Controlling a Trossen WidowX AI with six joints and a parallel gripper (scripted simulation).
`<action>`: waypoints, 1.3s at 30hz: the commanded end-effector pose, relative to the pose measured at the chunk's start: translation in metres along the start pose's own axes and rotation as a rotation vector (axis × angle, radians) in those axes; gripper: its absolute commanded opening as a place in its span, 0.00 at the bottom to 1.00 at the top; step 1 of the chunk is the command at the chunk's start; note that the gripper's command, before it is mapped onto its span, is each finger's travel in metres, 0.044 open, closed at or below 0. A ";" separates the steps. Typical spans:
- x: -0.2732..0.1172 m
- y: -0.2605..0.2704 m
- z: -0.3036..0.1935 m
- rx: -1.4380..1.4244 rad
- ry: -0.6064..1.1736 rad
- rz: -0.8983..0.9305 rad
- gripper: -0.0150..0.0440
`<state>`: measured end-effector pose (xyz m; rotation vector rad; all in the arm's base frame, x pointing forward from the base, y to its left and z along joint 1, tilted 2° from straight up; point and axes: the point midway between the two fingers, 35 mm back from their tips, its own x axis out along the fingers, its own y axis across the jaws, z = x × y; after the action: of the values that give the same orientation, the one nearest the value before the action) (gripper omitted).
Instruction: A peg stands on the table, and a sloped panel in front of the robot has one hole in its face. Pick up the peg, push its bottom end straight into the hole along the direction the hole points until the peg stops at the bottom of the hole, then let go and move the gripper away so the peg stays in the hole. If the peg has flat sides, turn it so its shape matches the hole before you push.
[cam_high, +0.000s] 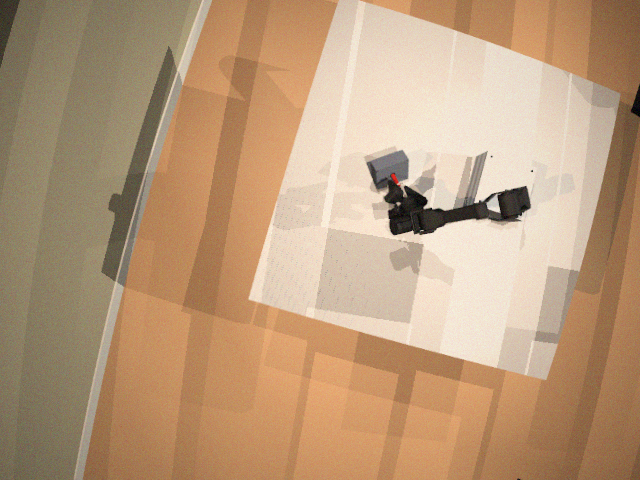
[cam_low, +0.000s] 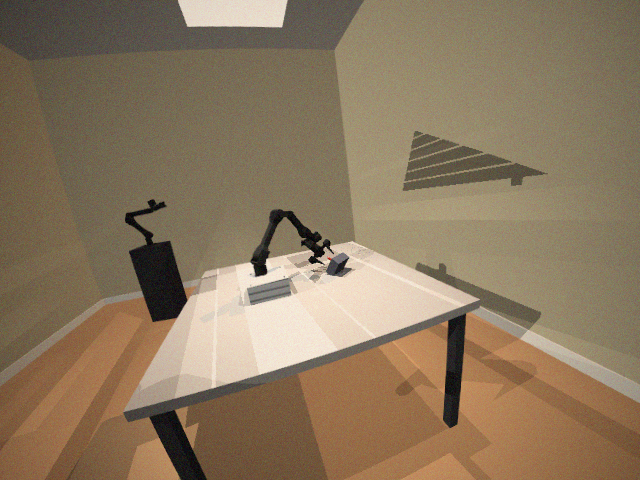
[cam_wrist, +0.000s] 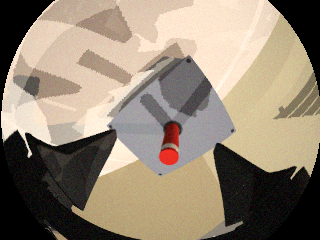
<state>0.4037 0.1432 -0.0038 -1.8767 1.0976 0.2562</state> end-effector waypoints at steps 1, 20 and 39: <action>-0.010 -0.005 0.000 0.017 -0.002 -0.009 1.00; -0.044 -0.001 0.004 0.009 -0.003 -0.003 1.00; -0.075 0.007 0.006 0.002 0.000 -0.004 1.00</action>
<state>0.3573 0.1874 0.0249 -1.8869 1.1024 0.2642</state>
